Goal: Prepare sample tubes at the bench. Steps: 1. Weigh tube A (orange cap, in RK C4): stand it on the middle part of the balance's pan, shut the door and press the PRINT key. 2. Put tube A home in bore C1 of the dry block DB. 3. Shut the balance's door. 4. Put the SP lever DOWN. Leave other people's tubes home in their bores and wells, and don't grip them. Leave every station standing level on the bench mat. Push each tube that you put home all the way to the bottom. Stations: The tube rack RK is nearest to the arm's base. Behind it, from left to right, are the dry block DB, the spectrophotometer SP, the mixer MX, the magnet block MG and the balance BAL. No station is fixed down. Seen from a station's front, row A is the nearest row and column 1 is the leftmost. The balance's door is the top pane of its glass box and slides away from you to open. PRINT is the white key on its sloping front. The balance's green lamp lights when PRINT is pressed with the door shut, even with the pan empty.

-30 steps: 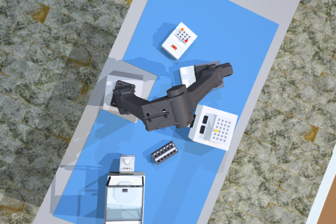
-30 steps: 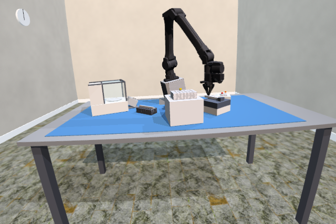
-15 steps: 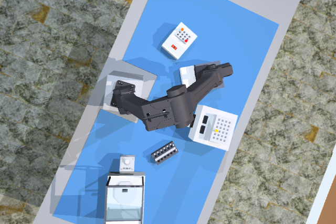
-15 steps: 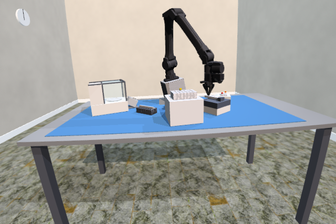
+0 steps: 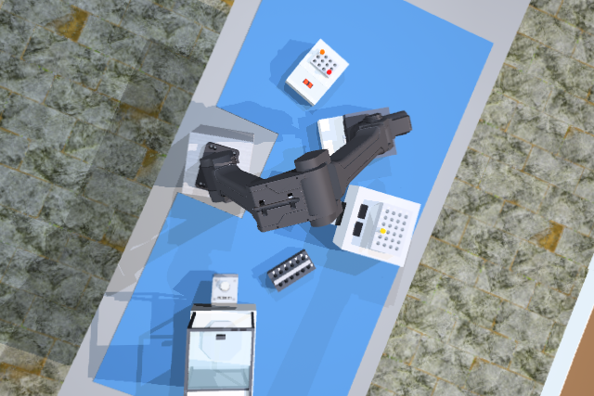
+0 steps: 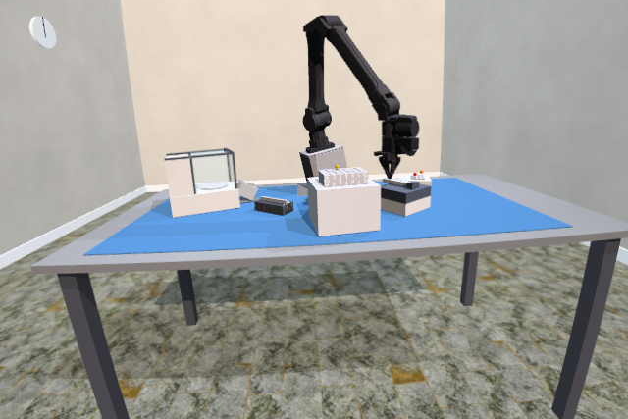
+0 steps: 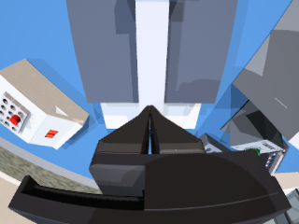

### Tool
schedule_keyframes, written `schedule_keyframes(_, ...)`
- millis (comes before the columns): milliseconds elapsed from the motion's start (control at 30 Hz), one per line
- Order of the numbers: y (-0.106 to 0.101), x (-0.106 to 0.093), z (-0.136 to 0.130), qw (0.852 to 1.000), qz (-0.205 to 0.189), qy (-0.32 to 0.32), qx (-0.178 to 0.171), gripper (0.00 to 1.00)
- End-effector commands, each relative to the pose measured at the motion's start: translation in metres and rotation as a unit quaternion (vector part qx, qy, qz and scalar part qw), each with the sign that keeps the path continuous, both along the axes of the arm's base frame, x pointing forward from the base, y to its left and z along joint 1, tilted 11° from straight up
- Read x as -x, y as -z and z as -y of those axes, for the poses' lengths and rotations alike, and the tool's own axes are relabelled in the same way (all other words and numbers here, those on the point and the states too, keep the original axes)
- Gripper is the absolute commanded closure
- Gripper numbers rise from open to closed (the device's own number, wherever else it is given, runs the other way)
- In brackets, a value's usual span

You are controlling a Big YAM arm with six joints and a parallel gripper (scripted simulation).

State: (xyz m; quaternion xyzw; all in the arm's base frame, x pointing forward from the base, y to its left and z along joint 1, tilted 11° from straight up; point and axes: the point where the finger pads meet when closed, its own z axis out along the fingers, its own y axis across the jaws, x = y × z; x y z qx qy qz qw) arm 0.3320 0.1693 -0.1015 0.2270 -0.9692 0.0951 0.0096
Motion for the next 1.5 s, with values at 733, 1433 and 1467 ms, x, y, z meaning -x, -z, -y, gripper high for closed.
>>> schedule_keyframes(733,-0.024,-0.010,-0.014,1.000,0.017,-0.003,-0.008,1.00)
schedule_keyframes(1433,-0.048,-0.015,-0.018,1.000,0.014,0.003,-0.007,1.00)
schedule_keyframes(1467,-0.056,-0.017,-0.021,1.000,0.021,0.002,-0.012,1.00)
